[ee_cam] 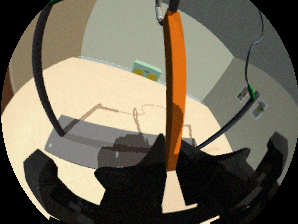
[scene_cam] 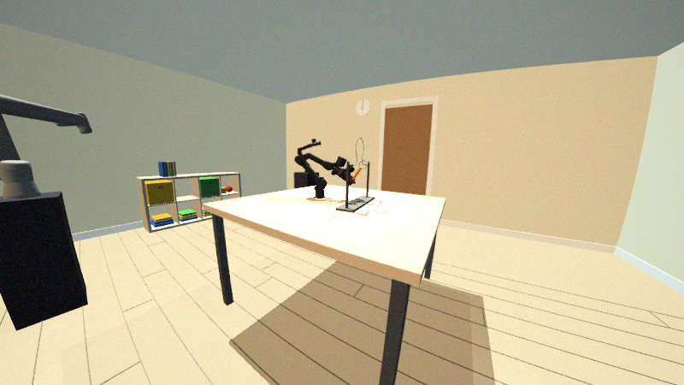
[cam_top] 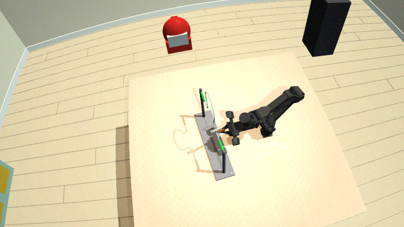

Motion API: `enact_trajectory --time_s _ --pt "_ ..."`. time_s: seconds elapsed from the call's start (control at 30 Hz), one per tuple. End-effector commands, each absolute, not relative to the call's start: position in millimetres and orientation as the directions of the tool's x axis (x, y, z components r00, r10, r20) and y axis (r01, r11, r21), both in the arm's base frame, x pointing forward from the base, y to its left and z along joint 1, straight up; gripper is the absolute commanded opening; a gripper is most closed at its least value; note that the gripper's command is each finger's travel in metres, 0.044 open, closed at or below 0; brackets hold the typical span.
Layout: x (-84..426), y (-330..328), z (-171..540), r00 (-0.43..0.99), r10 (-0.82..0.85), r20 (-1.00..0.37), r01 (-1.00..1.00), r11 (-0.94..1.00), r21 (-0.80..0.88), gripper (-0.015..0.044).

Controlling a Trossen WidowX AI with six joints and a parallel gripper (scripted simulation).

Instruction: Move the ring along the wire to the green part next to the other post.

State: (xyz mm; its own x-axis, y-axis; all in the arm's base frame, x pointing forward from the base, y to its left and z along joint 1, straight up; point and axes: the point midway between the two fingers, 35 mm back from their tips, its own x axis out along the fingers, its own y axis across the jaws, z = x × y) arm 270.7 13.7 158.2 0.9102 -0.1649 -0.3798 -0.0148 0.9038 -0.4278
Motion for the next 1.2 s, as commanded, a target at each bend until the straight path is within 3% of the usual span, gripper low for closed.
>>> enact_trajectory --time_s 0.0,0.53,1.17 --pt "269.2 24.8 153.1 0.906 -0.138 -0.4 -0.015 0.934 -0.357 -0.015" --pt "264.1 70.2 144.9 0.895 -0.029 -0.445 -0.025 0.993 -0.116 -0.015" --pt "260.7 99.0 144.4 0.893 0.005 -0.451 -0.024 0.999 -0.035 -0.015"
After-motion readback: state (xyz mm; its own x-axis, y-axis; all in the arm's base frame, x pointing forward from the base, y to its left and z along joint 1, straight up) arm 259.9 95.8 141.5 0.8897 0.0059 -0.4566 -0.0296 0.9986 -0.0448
